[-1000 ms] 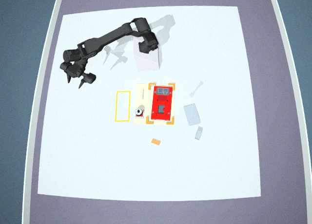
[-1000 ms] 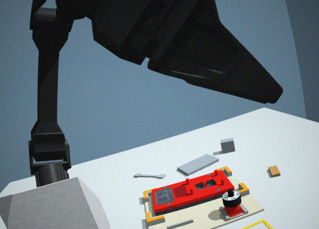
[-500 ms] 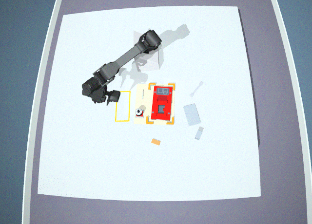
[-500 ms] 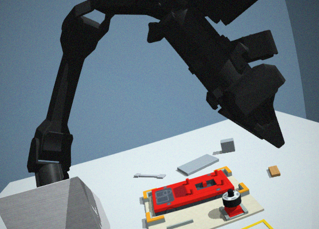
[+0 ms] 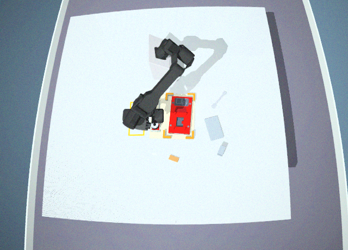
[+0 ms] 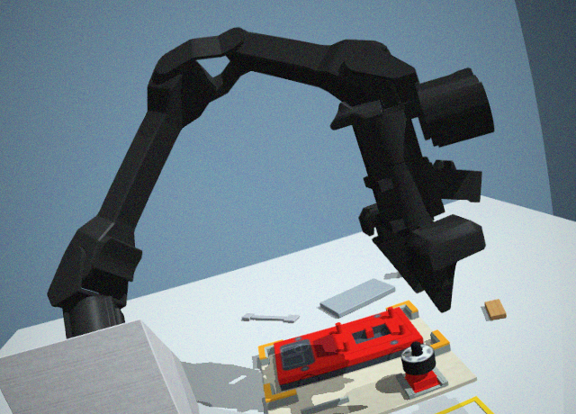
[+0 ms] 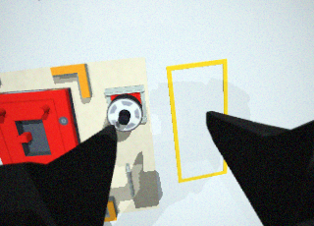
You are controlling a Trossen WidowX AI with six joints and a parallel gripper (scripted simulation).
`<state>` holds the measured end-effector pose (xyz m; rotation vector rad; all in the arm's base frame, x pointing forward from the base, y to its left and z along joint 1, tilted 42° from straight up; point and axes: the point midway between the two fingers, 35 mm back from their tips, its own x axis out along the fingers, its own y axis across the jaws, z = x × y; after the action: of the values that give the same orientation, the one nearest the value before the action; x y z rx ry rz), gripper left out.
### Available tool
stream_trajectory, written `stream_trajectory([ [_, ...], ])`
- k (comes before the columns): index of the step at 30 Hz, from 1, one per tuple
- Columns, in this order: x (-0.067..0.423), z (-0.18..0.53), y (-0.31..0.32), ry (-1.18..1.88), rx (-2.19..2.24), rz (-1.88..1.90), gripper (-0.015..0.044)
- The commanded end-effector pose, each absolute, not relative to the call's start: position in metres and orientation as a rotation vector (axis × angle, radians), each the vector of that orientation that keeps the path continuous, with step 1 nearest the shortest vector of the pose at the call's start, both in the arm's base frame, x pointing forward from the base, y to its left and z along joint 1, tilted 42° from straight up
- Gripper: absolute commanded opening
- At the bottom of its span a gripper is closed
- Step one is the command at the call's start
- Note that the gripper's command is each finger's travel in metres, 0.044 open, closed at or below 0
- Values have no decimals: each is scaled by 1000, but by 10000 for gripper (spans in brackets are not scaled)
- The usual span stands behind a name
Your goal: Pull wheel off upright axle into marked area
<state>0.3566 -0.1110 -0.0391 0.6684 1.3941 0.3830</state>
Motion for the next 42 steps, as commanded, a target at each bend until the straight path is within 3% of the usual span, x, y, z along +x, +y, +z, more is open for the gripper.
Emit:
stream_trajectory([
  [1, 354, -35, -82, 1448, 673, 439, 300],
  [15, 347, -30, -73, 1448, 674, 439, 300],
  [32, 356, -86, -26, 1447, 676, 442, 300],
  [36, 355, -83, -28, 1455, 666, 446, 195],
  [42, 355, -83, -28, 1455, 666, 446, 155],
])
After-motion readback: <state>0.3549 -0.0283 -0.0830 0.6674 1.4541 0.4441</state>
